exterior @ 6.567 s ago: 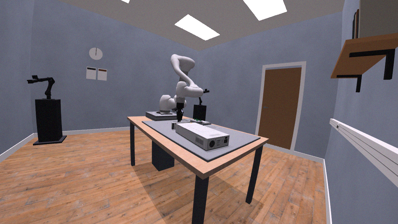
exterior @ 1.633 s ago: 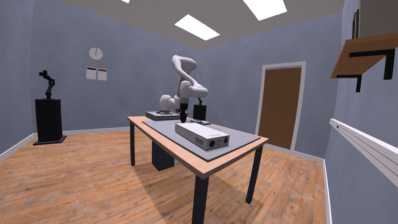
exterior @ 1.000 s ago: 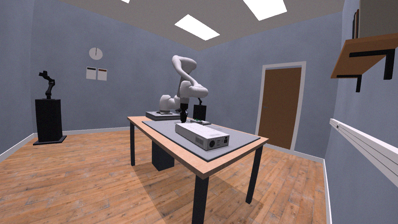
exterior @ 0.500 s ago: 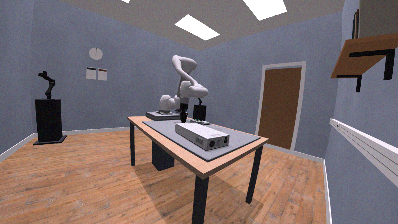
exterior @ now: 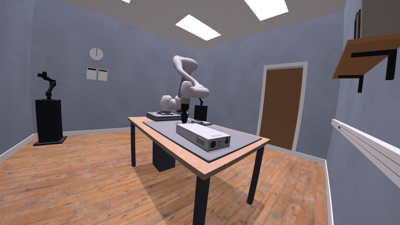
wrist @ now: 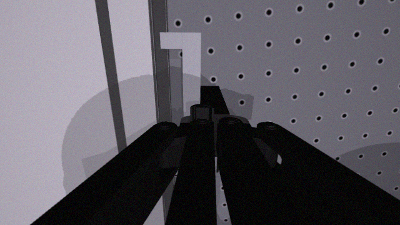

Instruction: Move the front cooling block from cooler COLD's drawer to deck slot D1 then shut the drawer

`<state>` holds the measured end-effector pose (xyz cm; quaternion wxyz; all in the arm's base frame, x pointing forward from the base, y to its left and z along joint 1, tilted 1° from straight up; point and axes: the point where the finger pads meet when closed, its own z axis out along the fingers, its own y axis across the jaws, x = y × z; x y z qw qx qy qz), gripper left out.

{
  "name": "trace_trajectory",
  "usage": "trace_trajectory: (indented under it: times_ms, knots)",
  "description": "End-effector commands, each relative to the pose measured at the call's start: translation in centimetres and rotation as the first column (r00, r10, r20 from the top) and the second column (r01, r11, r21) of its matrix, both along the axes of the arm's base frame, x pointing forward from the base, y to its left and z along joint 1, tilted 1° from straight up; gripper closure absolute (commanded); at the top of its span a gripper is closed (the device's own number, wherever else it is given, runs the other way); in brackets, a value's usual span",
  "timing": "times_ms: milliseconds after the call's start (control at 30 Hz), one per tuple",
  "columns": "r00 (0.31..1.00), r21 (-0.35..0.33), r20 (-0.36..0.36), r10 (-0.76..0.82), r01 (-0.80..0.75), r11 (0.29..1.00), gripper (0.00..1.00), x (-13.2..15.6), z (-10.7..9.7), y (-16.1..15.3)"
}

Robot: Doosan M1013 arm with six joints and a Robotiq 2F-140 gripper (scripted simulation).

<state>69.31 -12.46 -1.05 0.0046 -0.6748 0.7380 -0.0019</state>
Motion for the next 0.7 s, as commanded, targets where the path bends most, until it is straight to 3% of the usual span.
trace_trajectory:
  times_ms: [0, 667]
  knots:
    - [1.0, 0.0, 0.002, 0.0, 0.0, 1.0, 0.9, 0.1, 0.1, 0.0]
    - [1.0, 0.0, 0.001, 0.0, 0.0, 1.0, 0.9, -1.1, 0.1, 0.1]
